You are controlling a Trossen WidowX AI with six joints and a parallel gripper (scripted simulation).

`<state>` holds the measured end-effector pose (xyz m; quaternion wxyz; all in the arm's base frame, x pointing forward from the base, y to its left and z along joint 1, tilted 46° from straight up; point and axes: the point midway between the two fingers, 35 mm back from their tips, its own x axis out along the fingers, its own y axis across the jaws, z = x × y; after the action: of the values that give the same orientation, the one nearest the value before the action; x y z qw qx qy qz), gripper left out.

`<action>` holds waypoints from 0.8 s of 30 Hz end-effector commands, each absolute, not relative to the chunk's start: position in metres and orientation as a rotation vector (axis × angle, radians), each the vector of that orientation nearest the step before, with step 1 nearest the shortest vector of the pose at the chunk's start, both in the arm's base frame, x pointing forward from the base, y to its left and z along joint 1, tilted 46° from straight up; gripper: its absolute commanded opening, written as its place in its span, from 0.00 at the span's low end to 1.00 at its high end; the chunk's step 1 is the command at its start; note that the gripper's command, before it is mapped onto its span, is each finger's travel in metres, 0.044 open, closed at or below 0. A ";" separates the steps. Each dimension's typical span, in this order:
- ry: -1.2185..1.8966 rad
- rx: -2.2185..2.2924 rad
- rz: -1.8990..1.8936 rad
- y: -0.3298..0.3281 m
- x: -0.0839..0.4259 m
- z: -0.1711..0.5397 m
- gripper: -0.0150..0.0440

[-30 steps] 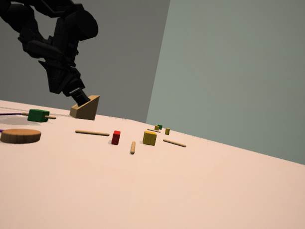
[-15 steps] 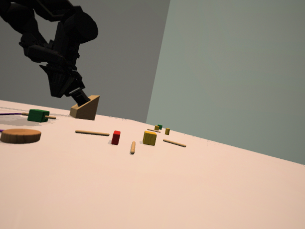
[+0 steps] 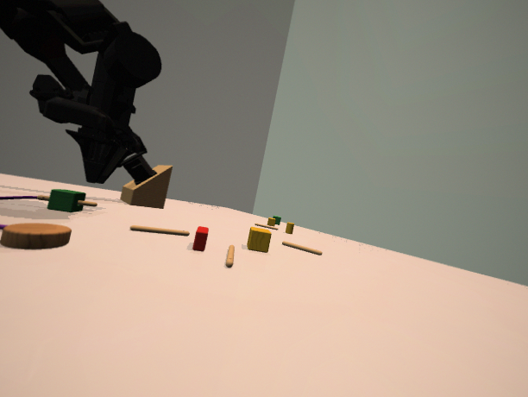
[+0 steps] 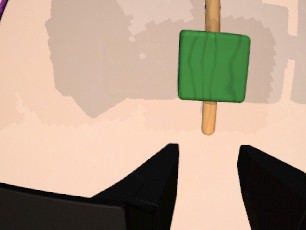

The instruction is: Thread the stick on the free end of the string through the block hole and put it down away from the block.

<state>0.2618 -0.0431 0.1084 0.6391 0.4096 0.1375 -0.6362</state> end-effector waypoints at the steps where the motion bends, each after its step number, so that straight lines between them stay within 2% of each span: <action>1: 0.317 0.924 -1.454 -0.049 0.261 0.102 0.46; 24: 0.308 0.918 -1.454 -0.076 0.263 0.079 0.46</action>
<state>0.2653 -0.0719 0.0838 0.6408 0.4077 0.1341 -0.6365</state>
